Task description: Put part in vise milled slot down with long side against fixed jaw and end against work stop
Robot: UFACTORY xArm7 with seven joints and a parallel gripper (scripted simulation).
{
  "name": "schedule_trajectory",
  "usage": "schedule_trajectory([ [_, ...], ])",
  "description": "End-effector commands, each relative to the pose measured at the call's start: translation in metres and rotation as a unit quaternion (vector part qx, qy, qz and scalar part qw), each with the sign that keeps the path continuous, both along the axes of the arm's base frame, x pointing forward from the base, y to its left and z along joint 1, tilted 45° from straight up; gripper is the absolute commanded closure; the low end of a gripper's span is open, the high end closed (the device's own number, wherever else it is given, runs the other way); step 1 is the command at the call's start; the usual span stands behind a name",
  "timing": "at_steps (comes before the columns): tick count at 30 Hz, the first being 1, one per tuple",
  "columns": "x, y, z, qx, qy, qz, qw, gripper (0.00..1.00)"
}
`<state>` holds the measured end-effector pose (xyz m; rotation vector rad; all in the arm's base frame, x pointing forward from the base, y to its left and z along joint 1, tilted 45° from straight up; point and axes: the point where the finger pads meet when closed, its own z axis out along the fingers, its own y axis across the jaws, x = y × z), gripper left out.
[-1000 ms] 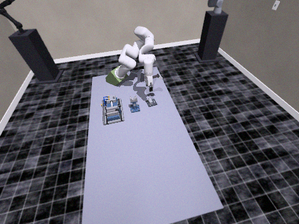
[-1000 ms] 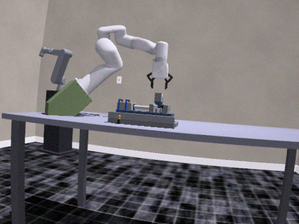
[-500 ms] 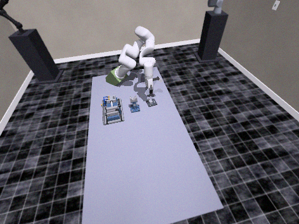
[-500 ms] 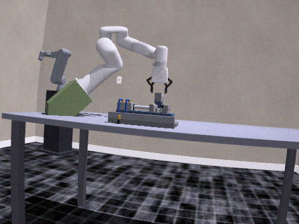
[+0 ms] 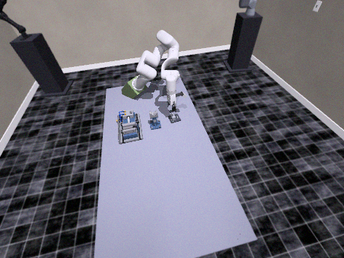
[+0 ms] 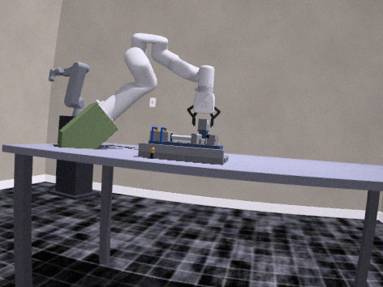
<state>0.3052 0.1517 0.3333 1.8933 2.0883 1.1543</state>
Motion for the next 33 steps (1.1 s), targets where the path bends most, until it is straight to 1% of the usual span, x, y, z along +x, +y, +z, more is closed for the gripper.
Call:
schedule_trajectory([
  [1, 0.005, 0.004, -0.004, 0.001, -0.002, 0.000, 1.000, 0.11],
  [13, 0.022, 0.018, -0.025, 0.001, -0.002, 0.000, 1.000, 0.11],
  [15, 0.022, 0.018, -0.025, 0.001, -0.002, 0.000, 1.000, 0.11],
  [30, 0.040, 0.033, -0.048, 0.001, -0.002, 0.000, 1.000, 0.11],
  [33, 0.041, 0.034, -0.049, 0.001, -0.002, 0.000, 1.000, 0.11],
])
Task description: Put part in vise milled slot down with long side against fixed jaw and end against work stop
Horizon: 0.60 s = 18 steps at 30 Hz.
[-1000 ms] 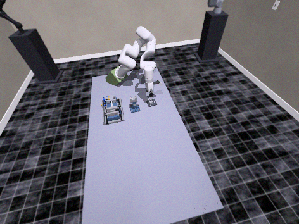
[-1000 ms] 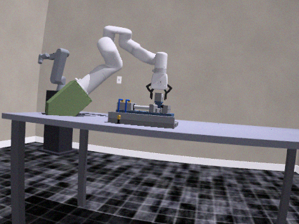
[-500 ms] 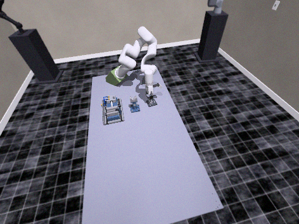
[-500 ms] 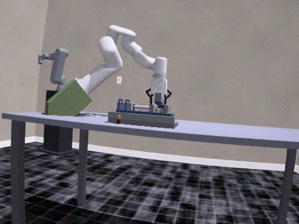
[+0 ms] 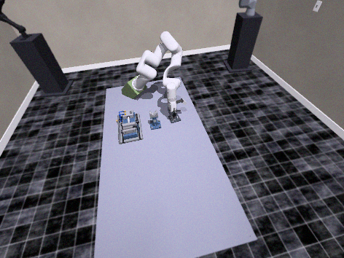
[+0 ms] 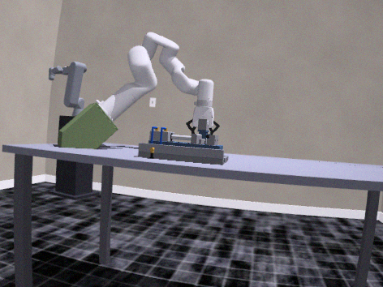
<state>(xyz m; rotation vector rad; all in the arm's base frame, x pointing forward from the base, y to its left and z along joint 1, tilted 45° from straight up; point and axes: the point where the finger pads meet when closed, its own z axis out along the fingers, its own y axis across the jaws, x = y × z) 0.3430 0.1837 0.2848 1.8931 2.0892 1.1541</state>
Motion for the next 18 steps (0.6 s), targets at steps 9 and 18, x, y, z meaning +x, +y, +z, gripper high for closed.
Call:
schedule_trajectory([
  [9, 0.011, 0.008, -0.011, 0.001, -0.002, 0.000, 1.000, 0.11],
  [18, 0.016, 0.012, -0.017, 0.001, -0.002, 0.000, 1.000, 0.11],
])
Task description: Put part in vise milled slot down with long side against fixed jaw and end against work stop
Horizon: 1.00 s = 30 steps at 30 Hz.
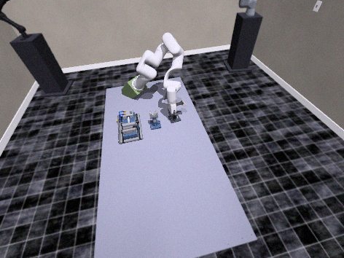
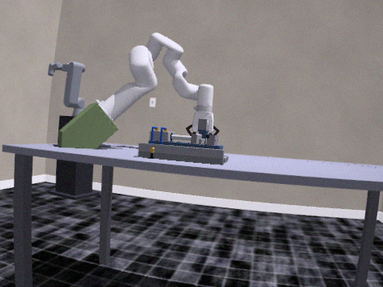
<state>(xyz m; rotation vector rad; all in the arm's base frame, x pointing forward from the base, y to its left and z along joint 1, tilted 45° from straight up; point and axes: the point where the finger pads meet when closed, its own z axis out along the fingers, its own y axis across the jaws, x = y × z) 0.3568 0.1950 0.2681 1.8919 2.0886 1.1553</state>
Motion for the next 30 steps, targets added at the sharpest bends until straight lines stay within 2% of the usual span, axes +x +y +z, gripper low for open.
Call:
schedule_trajectory([
  [1, 0.0025, 0.0015, -0.0013, 0.001, -0.001, 0.000, 1.000, 0.11],
  [30, 0.0088, 0.0068, -0.0094, 0.001, -0.001, 0.000, 1.000, 0.11],
])
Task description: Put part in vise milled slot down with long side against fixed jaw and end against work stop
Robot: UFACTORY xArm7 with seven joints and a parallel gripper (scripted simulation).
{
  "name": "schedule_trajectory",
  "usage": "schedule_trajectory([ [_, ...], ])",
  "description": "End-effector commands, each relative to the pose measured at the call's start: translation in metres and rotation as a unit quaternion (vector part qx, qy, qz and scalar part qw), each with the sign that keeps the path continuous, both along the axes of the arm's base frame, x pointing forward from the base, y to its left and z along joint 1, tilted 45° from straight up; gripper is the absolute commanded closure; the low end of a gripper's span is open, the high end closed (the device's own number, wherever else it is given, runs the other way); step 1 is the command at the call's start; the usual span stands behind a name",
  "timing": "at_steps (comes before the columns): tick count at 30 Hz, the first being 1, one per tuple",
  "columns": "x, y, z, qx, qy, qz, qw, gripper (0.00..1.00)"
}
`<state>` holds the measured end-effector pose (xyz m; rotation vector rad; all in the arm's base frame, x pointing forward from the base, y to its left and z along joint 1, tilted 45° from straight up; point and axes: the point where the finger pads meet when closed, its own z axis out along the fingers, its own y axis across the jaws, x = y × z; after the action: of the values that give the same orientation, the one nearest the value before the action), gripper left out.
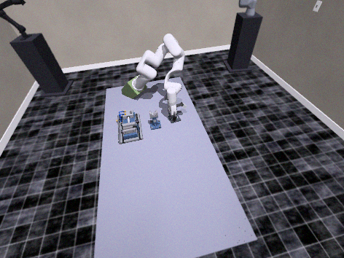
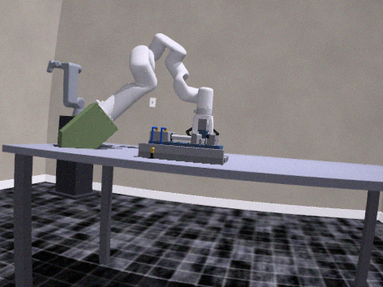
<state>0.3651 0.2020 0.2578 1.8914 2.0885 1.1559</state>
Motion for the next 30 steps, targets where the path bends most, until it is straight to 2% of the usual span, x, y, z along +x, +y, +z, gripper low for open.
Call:
schedule_trajectory([
  [1, 0.0005, -0.0001, 0.0009, 0.001, -0.001, 0.000, 1.000, 0.11],
  [14, 0.0005, -0.0001, 0.0009, 0.001, -0.001, 0.000, 1.000, 0.11],
  [15, 0.0005, -0.0001, 0.0009, 0.001, -0.001, 0.000, 1.000, 1.00],
  [30, 0.0005, -0.0001, 0.0009, 0.001, -0.001, 0.000, 1.000, 1.00],
])
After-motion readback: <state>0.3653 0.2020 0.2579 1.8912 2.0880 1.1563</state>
